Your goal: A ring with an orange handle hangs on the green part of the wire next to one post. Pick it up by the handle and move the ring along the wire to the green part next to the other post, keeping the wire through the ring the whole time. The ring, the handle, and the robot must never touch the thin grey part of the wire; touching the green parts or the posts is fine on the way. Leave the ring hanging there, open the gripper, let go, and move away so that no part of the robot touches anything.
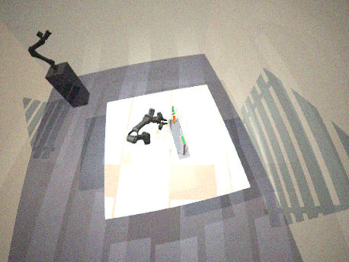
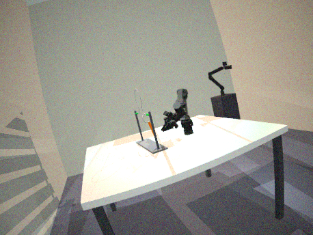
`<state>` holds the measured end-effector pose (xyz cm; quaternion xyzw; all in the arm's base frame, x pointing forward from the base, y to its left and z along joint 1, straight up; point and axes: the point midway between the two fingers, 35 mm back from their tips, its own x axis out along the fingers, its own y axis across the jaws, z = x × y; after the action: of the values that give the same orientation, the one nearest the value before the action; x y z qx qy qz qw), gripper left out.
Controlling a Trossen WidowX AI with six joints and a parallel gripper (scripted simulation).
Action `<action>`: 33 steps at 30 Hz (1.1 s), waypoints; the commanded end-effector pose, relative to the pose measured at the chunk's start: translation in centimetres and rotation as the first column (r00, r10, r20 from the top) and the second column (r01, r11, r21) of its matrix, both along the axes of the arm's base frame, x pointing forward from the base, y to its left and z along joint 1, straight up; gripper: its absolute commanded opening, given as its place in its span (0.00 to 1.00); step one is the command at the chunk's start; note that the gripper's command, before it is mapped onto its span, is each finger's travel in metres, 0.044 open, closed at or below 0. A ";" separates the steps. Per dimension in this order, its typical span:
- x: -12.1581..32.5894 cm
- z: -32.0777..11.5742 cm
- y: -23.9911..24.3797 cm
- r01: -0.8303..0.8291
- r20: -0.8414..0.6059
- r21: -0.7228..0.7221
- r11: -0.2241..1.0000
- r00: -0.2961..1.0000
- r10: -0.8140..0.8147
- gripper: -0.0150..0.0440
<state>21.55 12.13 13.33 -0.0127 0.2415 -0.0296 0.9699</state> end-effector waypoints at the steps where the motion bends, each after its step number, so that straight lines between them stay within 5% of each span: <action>1: 0.0 0.1 -0.1 0.005 0.002 0.003 1.000 1.000 -0.005 0.53; 5: 0.0 0.1 -0.1 0.005 0.002 0.003 1.000 1.000 -0.005 0.53; 16: -3.6 2.2 0.1 -0.005 0.010 -0.002 1.000 1.000 0.005 1.00; 33: -3.6 2.2 0.1 -0.005 0.010 -0.002 1.000 1.000 0.005 1.00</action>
<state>17.93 12.24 15.41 -0.0161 0.2380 -0.0260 0.9708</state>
